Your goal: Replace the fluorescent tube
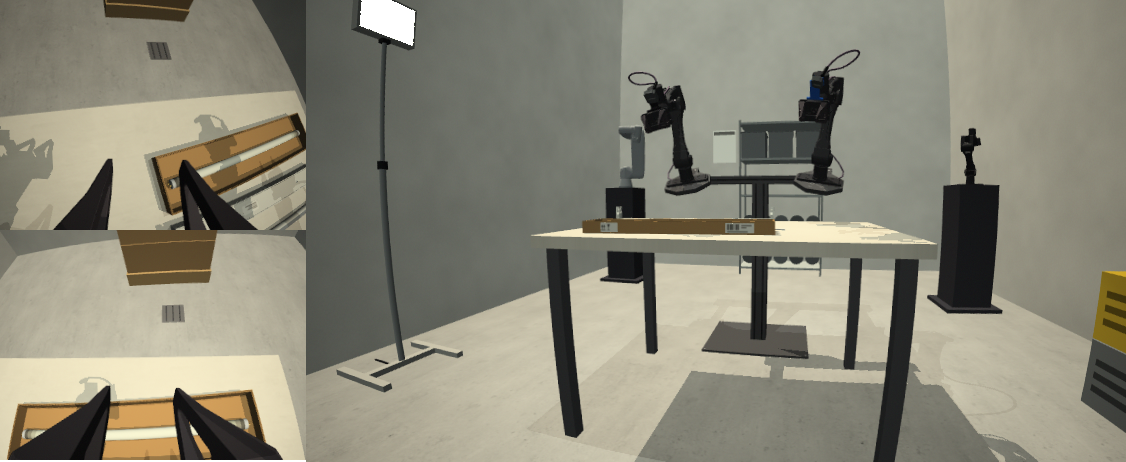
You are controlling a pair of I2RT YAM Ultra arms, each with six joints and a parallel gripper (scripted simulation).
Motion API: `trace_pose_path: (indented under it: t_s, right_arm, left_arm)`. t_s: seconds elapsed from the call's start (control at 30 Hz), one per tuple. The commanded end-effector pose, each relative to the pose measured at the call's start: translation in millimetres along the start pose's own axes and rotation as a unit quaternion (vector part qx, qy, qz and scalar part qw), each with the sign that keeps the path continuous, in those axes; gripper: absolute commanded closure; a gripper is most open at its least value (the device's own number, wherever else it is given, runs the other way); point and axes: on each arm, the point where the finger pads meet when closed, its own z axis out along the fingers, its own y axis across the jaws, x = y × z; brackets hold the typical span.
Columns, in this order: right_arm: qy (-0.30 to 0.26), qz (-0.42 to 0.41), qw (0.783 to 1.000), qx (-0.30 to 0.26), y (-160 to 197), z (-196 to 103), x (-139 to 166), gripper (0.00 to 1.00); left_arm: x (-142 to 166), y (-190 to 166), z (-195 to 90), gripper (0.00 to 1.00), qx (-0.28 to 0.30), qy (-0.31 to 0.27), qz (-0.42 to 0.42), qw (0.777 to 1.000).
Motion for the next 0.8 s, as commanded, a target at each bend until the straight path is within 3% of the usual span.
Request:
trace_pose_path:
  t_s: [0.0,0.07,0.17,0.2,0.33,0.43,0.53,0.57,0.63,0.77]
  right_arm:
    - [0.058,0.068,0.996,0.027,-19,11,31,0.51]
    - [0.058,0.068,0.996,0.027,-19,11,31,0.51]
    - [0.090,0.114,0.988,0.058,-36,18,53,0.51]
    - [0.114,0.127,0.982,0.076,-45,20,75,0.51]
    - [0.145,0.184,0.967,0.103,-63,28,91,0.51]
    - [0.193,0.223,0.943,0.154,-85,26,135,0.51]
    - [0.207,0.263,0.925,0.182,-99,28,145,0.51]
    - [0.223,0.275,0.913,0.200,-106,25,162,0.51]
    - [0.223,0.275,0.913,0.200,-106,25,162,0.51]
    - [0.266,0.328,0.875,0.236,-119,17,201,0.51]
  left_arm:
    - [15,-24,19,0.51,0.025,0.060,0.039,0.997]
    - [15,-24,19,0.51,0.025,0.060,0.039,0.997]
    - [32,-46,36,0.51,0.048,0.101,0.065,0.992]
    - [40,-54,42,0.51,0.057,0.116,0.074,0.989]
    - [72,-89,61,0.51,0.095,0.176,0.114,0.973]
    - [98,-116,71,0.51,0.122,0.218,0.145,0.957]
    - [124,-142,78,0.51,0.150,0.257,0.178,0.938]
    - [134,-151,79,0.51,0.159,0.270,0.189,0.931]
    - [134,-151,79,0.51,0.159,0.270,0.189,0.931]
    - [170,-184,83,0.51,0.193,0.316,0.232,0.899]
